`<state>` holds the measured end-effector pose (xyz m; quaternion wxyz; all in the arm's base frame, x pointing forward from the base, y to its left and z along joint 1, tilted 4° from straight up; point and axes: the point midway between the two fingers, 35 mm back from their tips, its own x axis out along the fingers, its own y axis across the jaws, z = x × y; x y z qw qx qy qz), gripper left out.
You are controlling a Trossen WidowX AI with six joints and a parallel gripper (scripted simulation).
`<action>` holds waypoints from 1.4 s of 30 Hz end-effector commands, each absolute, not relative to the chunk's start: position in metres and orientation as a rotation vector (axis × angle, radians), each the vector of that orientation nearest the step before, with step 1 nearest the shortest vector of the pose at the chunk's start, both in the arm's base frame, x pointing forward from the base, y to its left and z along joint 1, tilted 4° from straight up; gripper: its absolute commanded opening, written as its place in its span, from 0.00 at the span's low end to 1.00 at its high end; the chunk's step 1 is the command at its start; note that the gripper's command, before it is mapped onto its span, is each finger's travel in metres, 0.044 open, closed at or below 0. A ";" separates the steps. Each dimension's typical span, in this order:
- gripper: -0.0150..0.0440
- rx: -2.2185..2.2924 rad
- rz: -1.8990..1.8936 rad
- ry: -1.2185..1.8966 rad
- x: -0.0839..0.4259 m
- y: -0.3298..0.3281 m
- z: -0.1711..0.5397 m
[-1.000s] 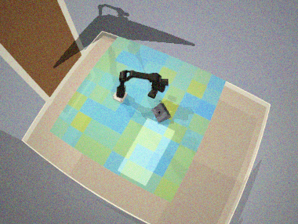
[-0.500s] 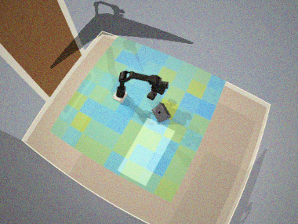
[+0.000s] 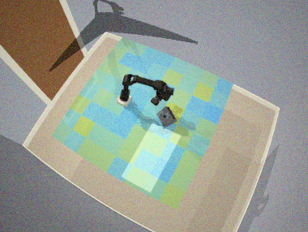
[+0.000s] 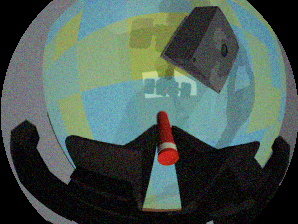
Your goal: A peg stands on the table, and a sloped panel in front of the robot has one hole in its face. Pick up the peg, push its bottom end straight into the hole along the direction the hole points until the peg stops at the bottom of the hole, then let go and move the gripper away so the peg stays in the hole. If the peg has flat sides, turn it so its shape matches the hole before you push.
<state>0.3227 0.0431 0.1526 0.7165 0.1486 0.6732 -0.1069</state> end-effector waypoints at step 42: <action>0.25 0.734 -0.374 1.431 0.333 -0.006 0.163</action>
